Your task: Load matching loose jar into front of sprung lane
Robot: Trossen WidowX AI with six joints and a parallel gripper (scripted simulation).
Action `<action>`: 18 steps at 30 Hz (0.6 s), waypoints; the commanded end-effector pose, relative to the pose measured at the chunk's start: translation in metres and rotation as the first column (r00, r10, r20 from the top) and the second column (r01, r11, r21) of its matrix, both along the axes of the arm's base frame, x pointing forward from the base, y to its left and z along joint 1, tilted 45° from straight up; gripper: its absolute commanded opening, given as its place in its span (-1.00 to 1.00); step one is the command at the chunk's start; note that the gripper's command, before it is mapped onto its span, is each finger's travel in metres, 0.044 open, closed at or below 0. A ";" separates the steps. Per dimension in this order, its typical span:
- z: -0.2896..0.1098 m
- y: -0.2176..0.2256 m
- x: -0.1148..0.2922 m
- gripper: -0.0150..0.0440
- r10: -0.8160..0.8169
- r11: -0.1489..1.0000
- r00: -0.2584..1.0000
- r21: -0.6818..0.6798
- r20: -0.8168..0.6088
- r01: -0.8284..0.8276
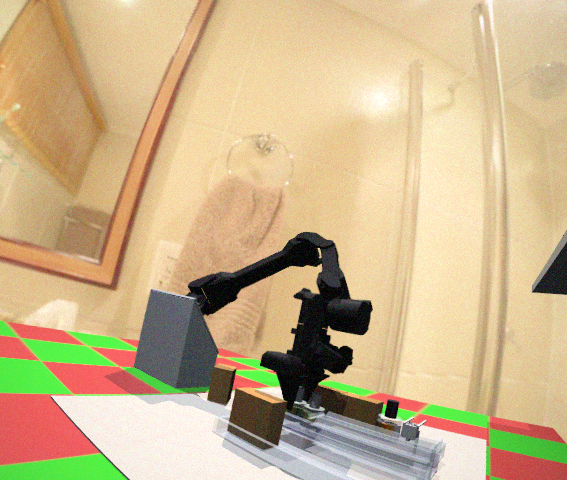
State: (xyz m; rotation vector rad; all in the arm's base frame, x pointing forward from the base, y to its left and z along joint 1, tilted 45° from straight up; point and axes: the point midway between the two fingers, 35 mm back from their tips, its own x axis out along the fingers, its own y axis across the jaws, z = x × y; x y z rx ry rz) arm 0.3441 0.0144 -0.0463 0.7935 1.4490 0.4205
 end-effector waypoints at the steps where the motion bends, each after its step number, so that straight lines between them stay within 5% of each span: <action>1: 0.000 0.001 0.002 -0.49 -0.004 1.000 1.000 0.004 0.012 0.004; 18: 0.000 0.002 0.000 -0.49 -0.004 1.000 1.000 0.004 0.011 0.004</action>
